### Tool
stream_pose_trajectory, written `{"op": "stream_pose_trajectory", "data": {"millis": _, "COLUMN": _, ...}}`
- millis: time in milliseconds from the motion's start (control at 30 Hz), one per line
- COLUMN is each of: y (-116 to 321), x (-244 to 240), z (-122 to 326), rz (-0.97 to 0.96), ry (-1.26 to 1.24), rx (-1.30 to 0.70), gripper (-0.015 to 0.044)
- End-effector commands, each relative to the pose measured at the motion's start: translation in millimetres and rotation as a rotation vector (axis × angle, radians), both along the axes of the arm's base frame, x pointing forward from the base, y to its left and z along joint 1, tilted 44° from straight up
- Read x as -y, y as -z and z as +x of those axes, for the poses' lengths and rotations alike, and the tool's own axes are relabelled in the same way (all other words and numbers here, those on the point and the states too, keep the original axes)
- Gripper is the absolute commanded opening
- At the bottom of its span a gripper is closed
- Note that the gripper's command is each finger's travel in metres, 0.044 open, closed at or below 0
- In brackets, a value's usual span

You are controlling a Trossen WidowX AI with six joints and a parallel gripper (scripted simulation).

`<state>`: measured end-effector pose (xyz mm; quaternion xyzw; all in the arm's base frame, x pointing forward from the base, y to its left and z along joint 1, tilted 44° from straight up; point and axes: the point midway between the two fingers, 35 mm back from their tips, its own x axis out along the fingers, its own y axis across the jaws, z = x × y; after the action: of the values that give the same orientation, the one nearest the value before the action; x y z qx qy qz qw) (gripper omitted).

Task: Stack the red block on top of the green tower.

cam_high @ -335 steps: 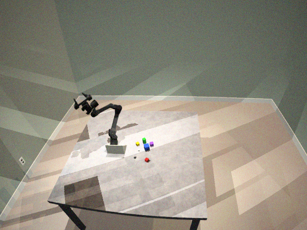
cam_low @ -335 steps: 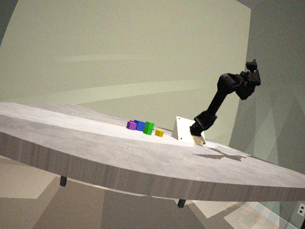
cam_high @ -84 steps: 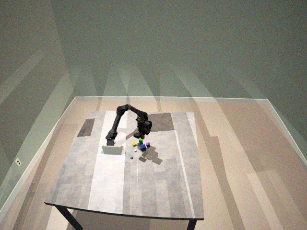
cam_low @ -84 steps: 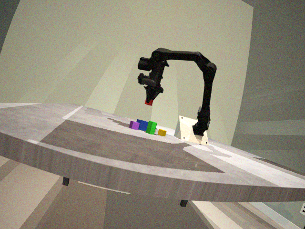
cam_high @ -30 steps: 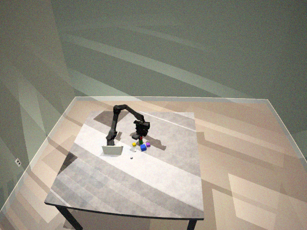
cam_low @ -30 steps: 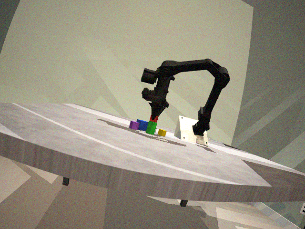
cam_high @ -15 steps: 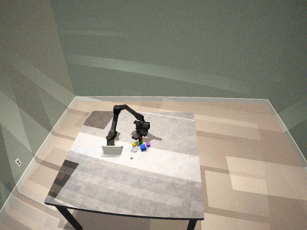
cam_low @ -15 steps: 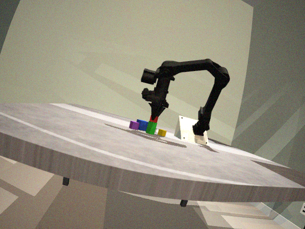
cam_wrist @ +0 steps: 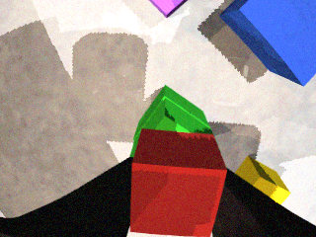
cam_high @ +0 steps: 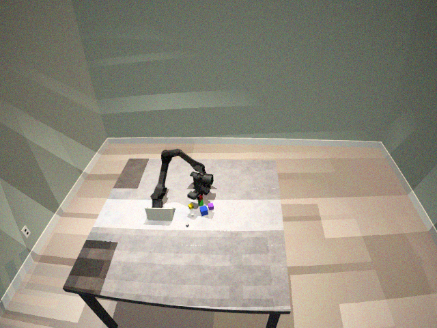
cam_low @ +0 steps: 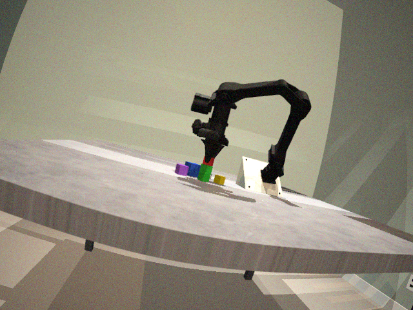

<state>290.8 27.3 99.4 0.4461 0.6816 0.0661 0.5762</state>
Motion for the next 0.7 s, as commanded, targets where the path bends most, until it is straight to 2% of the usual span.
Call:
{"op": "stream_pose_trajectory", "data": {"millis": 0, "y": 0.1, "x": 0.0, "z": 0.3, "rz": -0.001, "ry": 0.000, "rx": 0.001, "gripper": 0.0210}}
{"op": "stream_pose_trajectory", "data": {"millis": 300, "y": 0.1, "x": 0.0, "z": 0.3, "rz": -0.001, "ry": 0.000, "rx": 0.001, "gripper": 0.0440}}
{"op": "stream_pose_trajectory", "data": {"millis": 667, "y": 0.1, "x": 0.0, "z": 0.3, "rz": -0.001, "ry": 0.000, "rx": 0.001, "gripper": 0.0440}}
